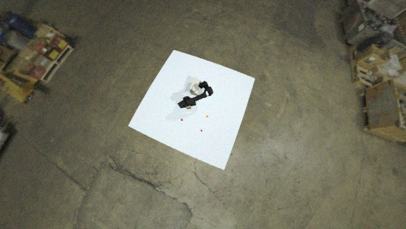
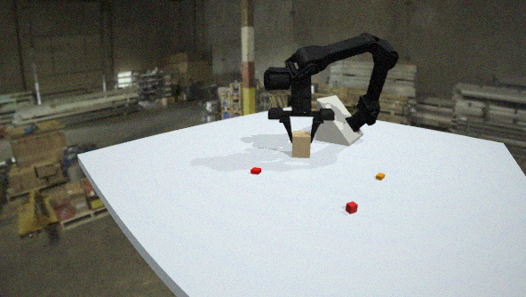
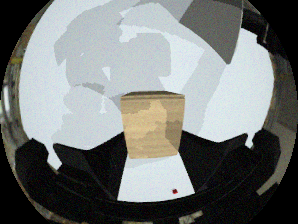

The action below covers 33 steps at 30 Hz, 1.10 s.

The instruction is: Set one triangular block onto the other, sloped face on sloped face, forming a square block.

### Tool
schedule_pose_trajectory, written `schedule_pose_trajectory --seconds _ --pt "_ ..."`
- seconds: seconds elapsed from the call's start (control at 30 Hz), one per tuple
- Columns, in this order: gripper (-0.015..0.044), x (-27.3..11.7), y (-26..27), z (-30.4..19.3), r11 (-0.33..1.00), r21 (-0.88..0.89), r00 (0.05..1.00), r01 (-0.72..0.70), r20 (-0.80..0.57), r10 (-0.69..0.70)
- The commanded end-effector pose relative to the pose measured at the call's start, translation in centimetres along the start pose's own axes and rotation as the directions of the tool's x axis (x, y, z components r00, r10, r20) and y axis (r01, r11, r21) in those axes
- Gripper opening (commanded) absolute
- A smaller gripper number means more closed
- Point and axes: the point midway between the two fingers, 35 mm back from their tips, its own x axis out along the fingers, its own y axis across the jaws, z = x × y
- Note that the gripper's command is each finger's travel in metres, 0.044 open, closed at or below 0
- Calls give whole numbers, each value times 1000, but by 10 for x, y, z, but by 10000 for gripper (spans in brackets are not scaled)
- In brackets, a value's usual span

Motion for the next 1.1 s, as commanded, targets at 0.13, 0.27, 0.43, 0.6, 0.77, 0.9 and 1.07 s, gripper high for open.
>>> schedule_pose_trajectory --seconds 0.13,0.27,0.43,0.6,0.77,0.9,1.07 --pt "0 1 -1 0 1000 3 1000 2 -3 -2" --pt "0 2 -1 0 1000 3 1000 2 -3 -2" --pt "0 1 0 0 1000 0 1000 0 0 0" --pt "0 2 0 0 1000 5 1000 4 -4 -4" --pt "131 1 0 1 1000 0 1000 0 -1 0" --pt "236 1 0 1 1000 0 1000 0 -1 0" --pt "367 1 0 1 1000 0 1000 0 -1 0"
